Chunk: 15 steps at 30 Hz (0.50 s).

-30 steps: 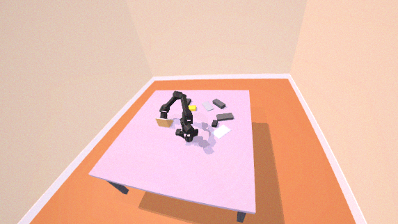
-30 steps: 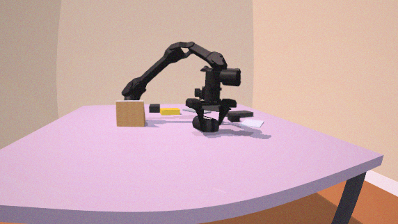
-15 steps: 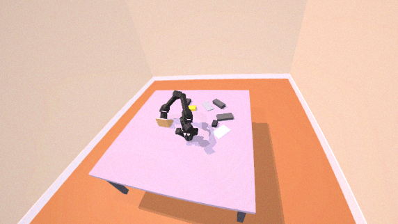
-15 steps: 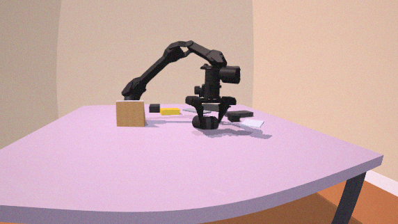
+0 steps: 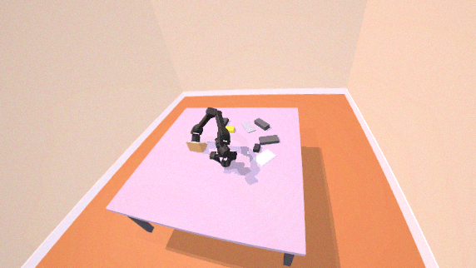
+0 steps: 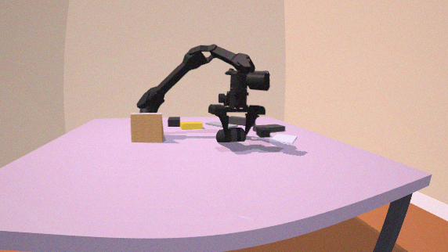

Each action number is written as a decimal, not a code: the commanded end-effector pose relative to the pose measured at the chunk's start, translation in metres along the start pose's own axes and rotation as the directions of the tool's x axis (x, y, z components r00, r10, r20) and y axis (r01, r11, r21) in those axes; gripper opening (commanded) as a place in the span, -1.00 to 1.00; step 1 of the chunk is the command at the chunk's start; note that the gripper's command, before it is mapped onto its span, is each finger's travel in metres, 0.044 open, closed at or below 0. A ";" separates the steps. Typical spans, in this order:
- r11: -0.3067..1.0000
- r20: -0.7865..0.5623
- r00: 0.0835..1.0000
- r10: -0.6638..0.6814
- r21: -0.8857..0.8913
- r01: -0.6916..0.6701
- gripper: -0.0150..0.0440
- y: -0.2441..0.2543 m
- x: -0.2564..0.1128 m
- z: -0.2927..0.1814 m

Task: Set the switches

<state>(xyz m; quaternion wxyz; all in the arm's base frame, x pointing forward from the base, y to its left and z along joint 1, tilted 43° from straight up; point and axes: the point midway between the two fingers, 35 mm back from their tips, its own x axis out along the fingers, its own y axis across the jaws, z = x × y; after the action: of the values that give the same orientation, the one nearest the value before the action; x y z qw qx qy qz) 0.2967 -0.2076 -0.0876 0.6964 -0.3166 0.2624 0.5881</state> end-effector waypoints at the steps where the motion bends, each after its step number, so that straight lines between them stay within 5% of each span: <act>1: 1.000 -0.007 1.000 -0.010 -0.008 0.010 0.65 -0.003 -0.008 0.002; 15: 1.000 -0.007 1.000 -0.010 -0.007 0.010 0.65 0.000 -0.015 0.008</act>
<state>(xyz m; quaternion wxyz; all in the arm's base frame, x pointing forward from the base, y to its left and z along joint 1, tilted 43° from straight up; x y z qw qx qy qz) 0.2955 -0.2102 -0.0769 0.6958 -0.3208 0.2623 0.5867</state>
